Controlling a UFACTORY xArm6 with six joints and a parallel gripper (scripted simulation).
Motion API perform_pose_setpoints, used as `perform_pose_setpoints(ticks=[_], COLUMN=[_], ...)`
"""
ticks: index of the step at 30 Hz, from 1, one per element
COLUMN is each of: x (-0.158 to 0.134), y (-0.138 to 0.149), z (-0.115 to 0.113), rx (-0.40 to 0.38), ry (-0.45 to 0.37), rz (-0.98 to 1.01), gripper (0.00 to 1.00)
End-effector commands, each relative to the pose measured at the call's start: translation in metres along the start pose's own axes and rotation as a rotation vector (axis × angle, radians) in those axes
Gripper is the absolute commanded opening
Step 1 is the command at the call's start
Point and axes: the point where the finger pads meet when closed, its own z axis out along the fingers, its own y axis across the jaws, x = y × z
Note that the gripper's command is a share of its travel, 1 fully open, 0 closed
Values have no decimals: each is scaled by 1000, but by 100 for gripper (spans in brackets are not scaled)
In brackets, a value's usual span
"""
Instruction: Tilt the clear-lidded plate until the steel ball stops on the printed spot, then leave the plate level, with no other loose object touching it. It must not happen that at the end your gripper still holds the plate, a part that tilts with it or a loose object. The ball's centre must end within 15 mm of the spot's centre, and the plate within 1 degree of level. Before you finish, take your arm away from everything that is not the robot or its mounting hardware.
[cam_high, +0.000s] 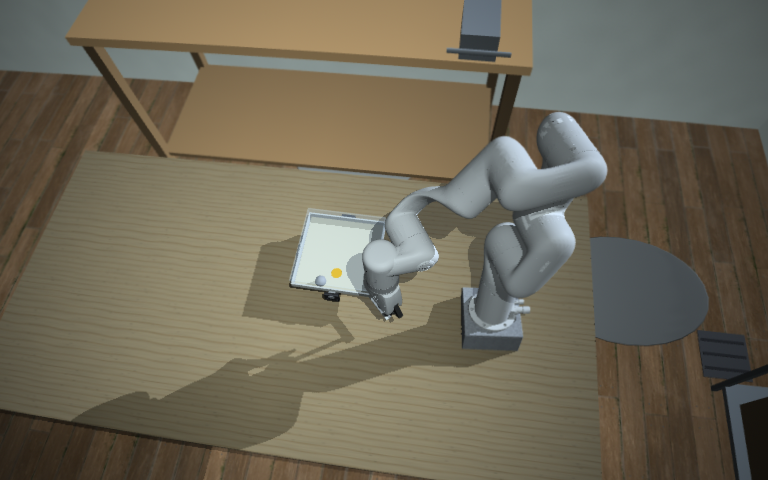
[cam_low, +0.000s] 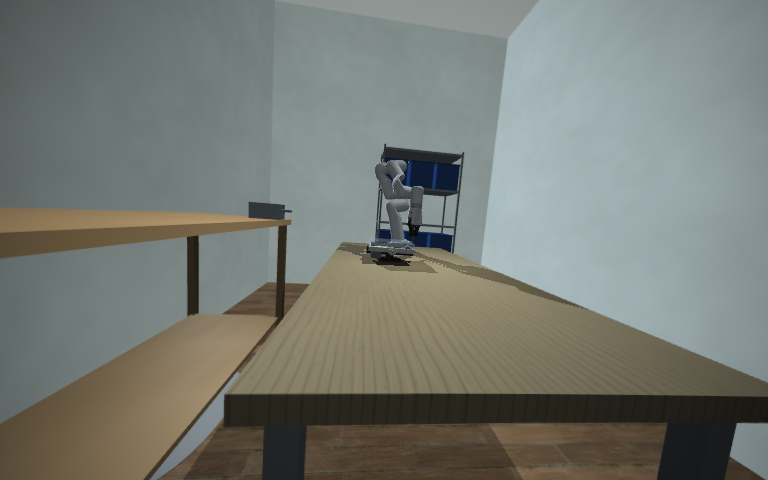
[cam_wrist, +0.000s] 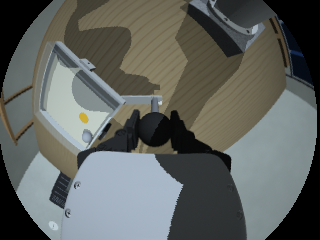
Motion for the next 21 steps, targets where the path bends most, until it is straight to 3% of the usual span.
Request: perform_pose_setpoints(ticks=[1, 21], x=[0, -1], y=[-1, -1], z=[-2, -2], rx=[0, 0], ry=[0, 0], rz=[1, 1], gripper=[0, 0])
